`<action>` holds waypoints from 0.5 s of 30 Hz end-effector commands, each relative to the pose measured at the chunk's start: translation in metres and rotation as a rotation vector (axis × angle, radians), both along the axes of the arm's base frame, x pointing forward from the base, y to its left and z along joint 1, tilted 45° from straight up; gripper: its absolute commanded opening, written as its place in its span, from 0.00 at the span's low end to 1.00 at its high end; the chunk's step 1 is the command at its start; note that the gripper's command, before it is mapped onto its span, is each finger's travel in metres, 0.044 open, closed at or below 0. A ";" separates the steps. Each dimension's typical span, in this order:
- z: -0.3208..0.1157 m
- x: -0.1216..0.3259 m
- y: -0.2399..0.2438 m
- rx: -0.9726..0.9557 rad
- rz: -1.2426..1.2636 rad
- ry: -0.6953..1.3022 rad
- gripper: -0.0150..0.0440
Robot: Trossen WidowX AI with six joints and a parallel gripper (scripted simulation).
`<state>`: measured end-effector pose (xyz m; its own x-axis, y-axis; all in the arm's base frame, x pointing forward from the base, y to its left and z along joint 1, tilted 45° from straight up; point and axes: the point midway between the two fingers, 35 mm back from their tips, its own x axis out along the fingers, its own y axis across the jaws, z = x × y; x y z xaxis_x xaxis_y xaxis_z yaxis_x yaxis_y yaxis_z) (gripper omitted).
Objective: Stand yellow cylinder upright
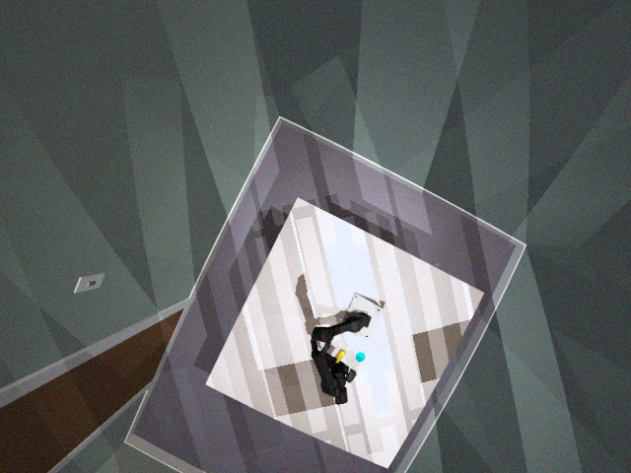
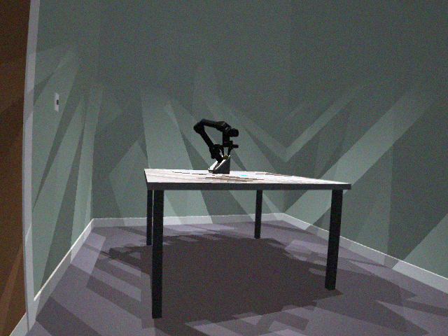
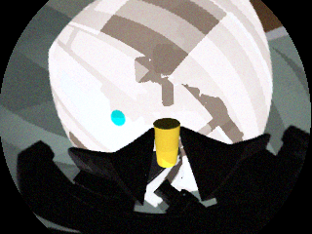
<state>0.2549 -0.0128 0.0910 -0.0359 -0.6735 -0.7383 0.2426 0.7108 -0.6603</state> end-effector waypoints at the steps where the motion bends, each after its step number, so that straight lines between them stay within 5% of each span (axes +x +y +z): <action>1: -0.005 0.007 0.011 0.012 0.076 0.055 0.43; 15: -0.034 0.016 0.045 0.022 0.334 0.294 0.43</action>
<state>0.2669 0.0223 0.0611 -0.0385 -0.6744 -0.7374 -0.1310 0.7350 -0.6653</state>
